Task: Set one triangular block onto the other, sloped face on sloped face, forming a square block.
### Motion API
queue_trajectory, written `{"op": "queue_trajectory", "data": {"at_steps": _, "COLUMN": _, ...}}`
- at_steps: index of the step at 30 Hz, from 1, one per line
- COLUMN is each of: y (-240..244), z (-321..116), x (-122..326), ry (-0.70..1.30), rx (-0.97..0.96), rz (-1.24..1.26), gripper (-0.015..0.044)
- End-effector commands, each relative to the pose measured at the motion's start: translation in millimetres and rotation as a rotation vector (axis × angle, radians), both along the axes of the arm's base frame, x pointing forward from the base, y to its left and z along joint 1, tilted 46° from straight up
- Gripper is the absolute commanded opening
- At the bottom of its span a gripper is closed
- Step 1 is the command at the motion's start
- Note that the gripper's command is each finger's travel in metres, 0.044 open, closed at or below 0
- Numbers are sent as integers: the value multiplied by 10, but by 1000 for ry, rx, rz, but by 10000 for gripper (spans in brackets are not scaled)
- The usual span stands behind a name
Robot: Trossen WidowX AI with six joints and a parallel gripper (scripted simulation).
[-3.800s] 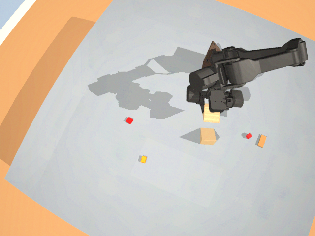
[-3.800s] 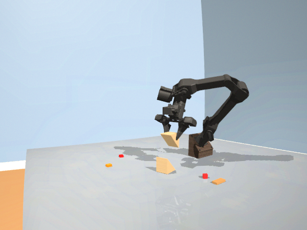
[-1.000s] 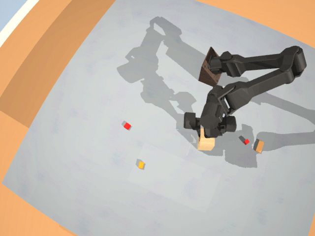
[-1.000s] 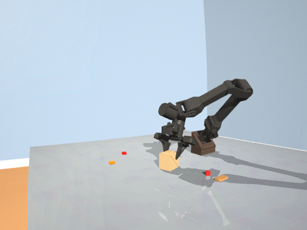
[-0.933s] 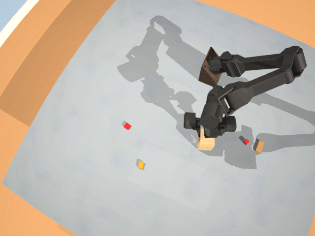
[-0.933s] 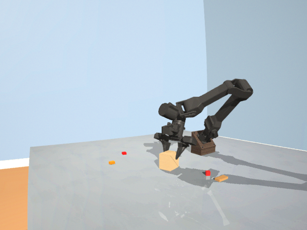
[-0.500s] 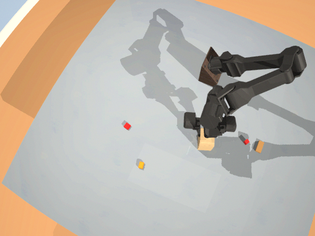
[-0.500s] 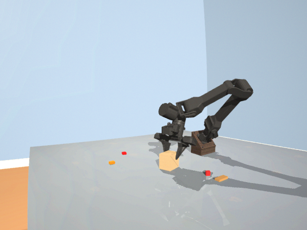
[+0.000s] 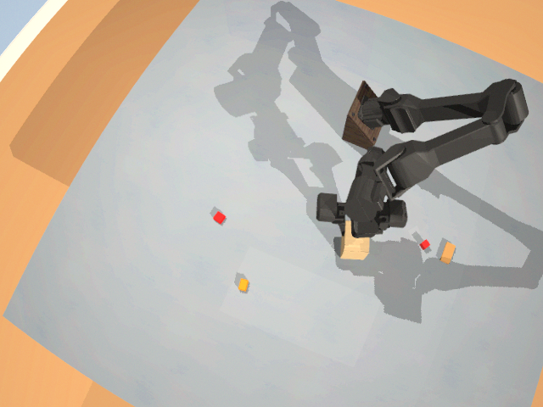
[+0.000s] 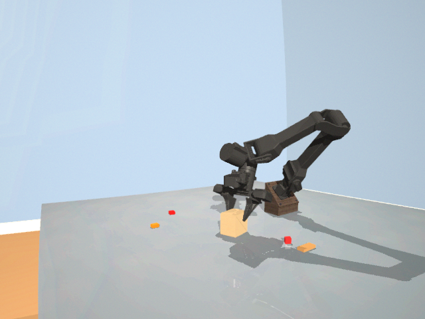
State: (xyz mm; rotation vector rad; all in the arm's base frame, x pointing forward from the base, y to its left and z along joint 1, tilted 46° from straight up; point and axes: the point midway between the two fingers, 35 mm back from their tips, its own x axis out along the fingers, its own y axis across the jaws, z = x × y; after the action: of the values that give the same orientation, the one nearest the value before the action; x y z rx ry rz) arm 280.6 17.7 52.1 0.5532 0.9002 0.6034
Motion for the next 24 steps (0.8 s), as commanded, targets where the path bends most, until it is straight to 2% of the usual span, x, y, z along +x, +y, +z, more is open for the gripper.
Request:
{"op": "queue_trajectory", "data": {"at_steps": 1, "y": -5, "z": -8, "x": -1, "ry": 3, "rx": -4, "rz": -4, "gripper": 0}}
{"op": "queue_trajectory", "data": {"at_steps": 22, "y": 5, "z": -11, "x": 10, "ry": 4, "rx": -5, "rz": -2, "gripper": 0}}
{"op": "queue_trajectory", "data": {"at_steps": 24, "y": 9, "z": -5, "x": 10, "ry": 0, "rx": -2, "rz": -1, "gripper": 52}}
